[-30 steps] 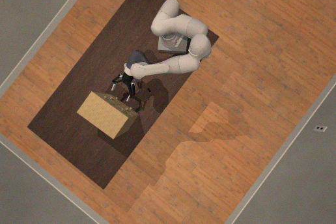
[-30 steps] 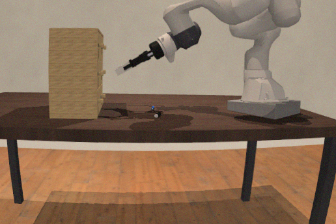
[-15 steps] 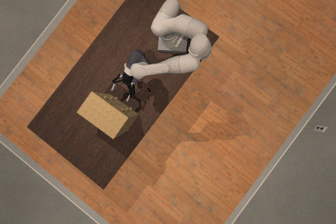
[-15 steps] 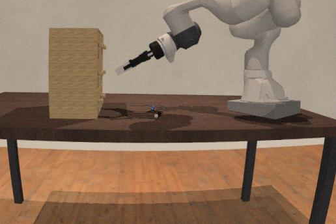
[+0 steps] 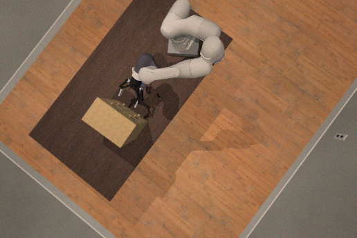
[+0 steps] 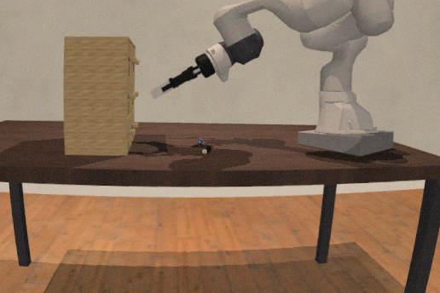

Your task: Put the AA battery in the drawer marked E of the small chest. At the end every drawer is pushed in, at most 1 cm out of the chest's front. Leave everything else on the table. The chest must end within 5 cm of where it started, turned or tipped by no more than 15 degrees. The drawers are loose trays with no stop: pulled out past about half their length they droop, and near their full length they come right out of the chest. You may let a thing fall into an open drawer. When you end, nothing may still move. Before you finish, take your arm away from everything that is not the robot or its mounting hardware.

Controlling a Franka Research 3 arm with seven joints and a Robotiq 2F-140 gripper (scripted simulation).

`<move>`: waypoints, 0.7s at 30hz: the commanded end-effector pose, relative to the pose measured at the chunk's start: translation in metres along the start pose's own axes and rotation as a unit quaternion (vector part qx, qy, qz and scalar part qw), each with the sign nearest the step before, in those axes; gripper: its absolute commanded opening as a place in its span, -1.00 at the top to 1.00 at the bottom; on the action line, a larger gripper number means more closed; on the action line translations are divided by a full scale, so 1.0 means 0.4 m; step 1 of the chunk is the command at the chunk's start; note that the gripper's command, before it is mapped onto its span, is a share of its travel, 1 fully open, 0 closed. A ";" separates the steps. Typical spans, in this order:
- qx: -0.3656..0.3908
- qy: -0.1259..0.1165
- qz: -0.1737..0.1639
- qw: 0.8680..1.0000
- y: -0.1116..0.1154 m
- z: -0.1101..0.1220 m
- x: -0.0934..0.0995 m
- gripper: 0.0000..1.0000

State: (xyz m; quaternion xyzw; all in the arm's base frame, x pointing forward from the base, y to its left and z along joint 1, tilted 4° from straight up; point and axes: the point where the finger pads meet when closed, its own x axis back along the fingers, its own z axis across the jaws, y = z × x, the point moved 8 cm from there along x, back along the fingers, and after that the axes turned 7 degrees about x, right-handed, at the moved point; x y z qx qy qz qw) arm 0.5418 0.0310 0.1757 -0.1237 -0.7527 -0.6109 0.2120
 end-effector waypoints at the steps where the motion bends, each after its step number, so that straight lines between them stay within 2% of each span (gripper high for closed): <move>1: 0.002 0.000 -0.001 1.000 -0.001 -0.001 0.001 -1.00; 9: 0.002 0.001 0.011 1.000 0.005 -0.001 0.009 -1.00; 21: 0.002 0.007 0.061 0.998 0.034 -0.004 0.041 -1.00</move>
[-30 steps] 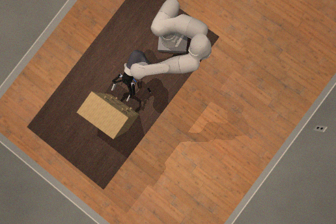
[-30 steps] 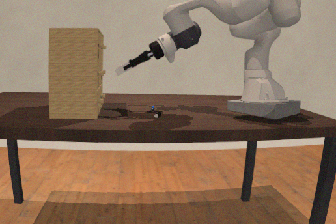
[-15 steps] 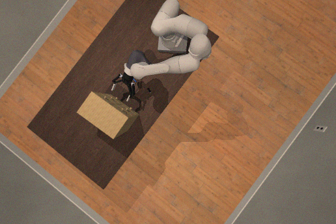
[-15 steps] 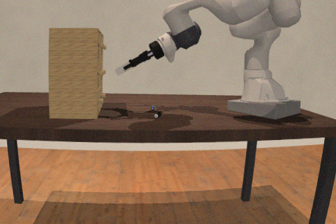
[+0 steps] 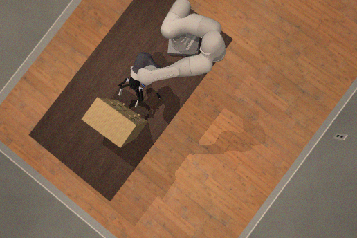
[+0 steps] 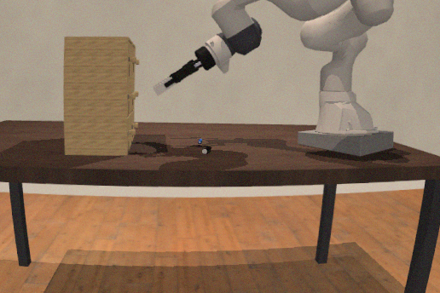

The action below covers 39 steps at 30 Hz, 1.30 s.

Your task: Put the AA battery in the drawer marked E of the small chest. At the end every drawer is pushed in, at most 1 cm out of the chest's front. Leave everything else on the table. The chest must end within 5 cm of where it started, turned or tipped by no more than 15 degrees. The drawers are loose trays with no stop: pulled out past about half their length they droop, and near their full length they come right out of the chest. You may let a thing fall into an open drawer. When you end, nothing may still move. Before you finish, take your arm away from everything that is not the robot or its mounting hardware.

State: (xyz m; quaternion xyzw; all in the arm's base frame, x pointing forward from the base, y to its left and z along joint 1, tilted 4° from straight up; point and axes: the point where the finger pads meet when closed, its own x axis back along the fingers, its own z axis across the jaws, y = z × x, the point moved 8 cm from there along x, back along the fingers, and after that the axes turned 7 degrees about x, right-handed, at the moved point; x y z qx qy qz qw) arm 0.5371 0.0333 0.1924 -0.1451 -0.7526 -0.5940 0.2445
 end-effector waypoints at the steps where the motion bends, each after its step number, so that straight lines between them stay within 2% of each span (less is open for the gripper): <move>1: -0.011 0.000 0.029 1.000 0.004 -0.005 0.016 -1.00; 12: -0.011 0.010 0.108 0.994 0.045 -0.011 0.066 -1.00; 14: -0.011 0.010 0.108 0.994 0.045 -0.011 0.066 -1.00; 29: -0.011 0.023 0.197 0.980 0.092 -0.017 0.116 -1.00; 31: -0.011 0.023 0.197 0.980 0.092 -0.017 0.116 -1.00; 39: -0.011 0.034 0.285 0.958 0.133 -0.023 0.160 -1.00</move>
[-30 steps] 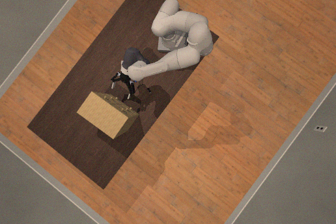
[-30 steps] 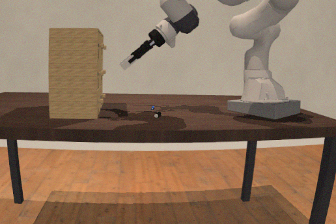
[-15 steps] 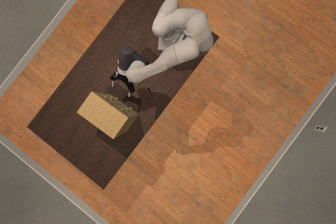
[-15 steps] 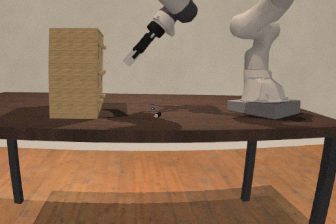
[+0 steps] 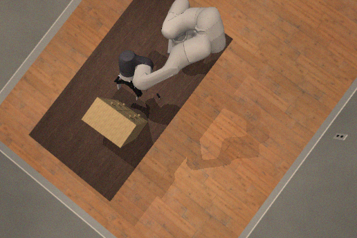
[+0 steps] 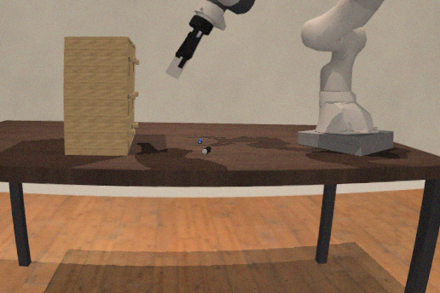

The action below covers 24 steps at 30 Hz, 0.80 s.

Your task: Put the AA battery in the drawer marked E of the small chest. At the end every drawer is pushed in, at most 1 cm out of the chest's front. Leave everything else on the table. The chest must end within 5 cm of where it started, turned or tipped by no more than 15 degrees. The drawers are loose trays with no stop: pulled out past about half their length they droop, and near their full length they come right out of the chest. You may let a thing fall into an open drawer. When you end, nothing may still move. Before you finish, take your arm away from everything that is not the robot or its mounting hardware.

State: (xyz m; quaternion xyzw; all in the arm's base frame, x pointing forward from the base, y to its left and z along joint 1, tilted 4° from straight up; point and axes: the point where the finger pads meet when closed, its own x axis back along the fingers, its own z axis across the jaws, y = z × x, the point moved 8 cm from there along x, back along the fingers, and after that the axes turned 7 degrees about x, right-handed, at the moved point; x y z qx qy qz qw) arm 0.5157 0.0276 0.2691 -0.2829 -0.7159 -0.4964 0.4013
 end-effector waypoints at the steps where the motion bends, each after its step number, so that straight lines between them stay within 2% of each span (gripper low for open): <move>1: -0.051 0.020 0.072 0.996 0.004 0.014 0.019 -1.00; 7: -0.050 0.033 0.145 0.988 0.018 0.010 0.061 -1.00; 9: -0.050 0.033 0.145 0.988 0.018 0.010 0.061 -1.00; 17: -0.048 0.045 0.215 0.974 0.030 0.007 0.098 -1.00; 24: -0.048 0.049 0.241 0.968 0.034 0.006 0.110 -1.00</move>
